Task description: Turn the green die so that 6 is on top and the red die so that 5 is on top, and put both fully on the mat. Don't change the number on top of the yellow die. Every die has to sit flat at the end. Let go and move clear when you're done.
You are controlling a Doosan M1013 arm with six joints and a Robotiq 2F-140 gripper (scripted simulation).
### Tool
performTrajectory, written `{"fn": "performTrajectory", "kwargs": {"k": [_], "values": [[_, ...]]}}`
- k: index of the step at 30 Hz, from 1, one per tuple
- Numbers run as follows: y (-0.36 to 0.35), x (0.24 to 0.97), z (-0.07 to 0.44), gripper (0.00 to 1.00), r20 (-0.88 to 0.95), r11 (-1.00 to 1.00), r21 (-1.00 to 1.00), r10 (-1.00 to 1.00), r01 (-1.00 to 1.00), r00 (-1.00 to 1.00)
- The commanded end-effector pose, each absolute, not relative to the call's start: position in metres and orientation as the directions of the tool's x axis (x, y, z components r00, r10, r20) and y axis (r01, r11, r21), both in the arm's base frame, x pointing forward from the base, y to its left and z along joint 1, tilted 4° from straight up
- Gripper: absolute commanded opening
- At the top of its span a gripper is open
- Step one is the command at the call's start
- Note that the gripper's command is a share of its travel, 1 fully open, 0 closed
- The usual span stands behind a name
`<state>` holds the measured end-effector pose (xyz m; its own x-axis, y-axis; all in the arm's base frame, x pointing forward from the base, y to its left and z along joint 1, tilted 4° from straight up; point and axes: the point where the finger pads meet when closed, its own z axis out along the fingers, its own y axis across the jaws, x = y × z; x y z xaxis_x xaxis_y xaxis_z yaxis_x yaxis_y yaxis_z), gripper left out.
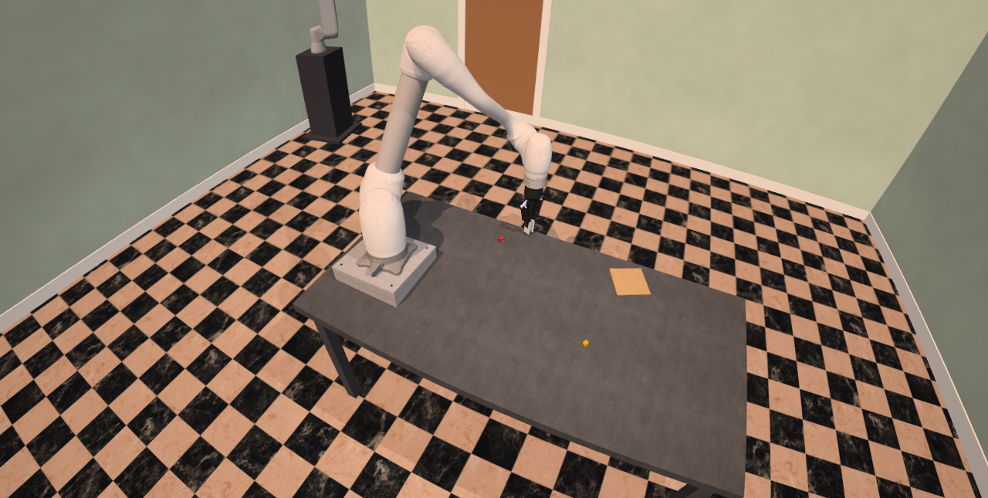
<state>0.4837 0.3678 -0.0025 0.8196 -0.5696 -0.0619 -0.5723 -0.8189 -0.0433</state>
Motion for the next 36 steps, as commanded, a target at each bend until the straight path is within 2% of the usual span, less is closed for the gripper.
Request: {"fn": "performTrajectory", "kwargs": {"k": [1, 6, 12, 26, 29, 31, 33, 34, 36], "values": [[0.367, 0.485, 0.023, 0.16, -0.064, -0.819, -0.045, -0.570, -0.573, 0.819], [0.364, 0.486, 0.060, 0.16, -0.064, -0.819, -0.045, -0.570, -0.573, 0.819], [0.363, 0.486, 0.079, 0.16, -0.064, -0.819, -0.045, -0.570, -0.573, 0.819], [0.363, 0.487, 0.083, 0.16, -0.064, -0.818, -0.045, -0.570, -0.573, 0.819], [0.364, 0.516, 0.086, 0.16, -0.066, -0.793, -0.043, -0.604, -0.607, 0.794], [0.364, 0.570, 0.090, 0.16, -0.069, -0.744, -0.038, -0.664, -0.667, 0.744], [0.364, 0.571, 0.090, 0.16, -0.069, -0.744, -0.038, -0.664, -0.667, 0.744], [0.361, 0.608, 0.092, 0.16, -0.071, -0.707, -0.034, -0.703, -0.706, 0.707], [0.361, 0.608, 0.092, 0.16, -0.071, -0.707, -0.034, -0.703, -0.706, 0.707]]}}
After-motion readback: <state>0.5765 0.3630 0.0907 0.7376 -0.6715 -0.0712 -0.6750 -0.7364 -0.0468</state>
